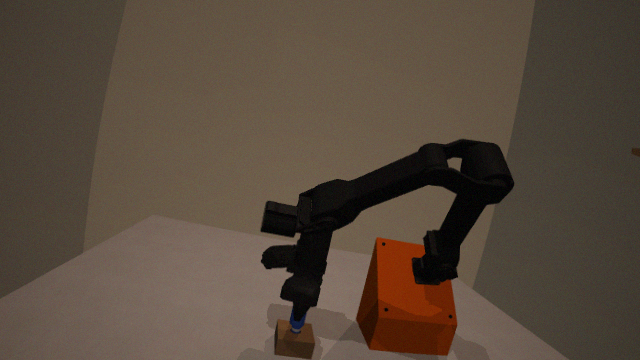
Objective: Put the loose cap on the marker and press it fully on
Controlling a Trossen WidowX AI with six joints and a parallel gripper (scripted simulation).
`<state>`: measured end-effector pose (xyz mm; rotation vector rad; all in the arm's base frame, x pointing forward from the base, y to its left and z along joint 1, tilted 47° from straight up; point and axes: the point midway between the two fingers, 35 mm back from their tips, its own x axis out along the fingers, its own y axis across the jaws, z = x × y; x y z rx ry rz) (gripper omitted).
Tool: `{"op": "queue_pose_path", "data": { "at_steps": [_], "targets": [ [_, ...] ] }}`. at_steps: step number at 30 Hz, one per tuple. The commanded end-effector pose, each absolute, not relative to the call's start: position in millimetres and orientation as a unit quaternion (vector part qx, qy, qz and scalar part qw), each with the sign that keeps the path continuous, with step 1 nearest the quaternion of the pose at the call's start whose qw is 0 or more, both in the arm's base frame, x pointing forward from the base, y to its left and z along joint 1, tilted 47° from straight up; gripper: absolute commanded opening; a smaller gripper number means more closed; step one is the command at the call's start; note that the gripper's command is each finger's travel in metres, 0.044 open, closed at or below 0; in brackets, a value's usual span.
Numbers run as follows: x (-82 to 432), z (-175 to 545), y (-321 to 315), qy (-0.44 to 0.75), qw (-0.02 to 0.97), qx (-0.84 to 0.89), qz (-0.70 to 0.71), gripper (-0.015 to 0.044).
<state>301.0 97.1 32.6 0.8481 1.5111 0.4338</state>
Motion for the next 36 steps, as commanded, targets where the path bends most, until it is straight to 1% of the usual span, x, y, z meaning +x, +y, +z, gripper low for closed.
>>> {"op": "queue_pose_path", "data": {
  "at_steps": [1, 7, 24, 26, 31, 35, 36],
  "targets": [
    [299.9, 30.4, 99.1, 0.66, 0.625, 0.373, 0.189, 0.0],
    [299.8, 30.3, 99.2, 0.66, 0.625, 0.373, 0.189, 0.0],
    [300.3, 30.7, 98.6, 0.659, 0.626, 0.371, 0.189, 0.044],
    [301.0, 36.5, 91.3, 0.659, 0.627, 0.37, 0.188, 0.044],
    [296.5, 79.8, 45.4, 0.66, 0.627, 0.37, 0.188, 0.044],
    [296.1, 81.6, 43.7, 0.66, 0.627, 0.37, 0.188, 0.044],
    [296.4, 81.1, 44.3, 0.658, 0.63, 0.364, 0.194, 0.0414]
  ]
}}
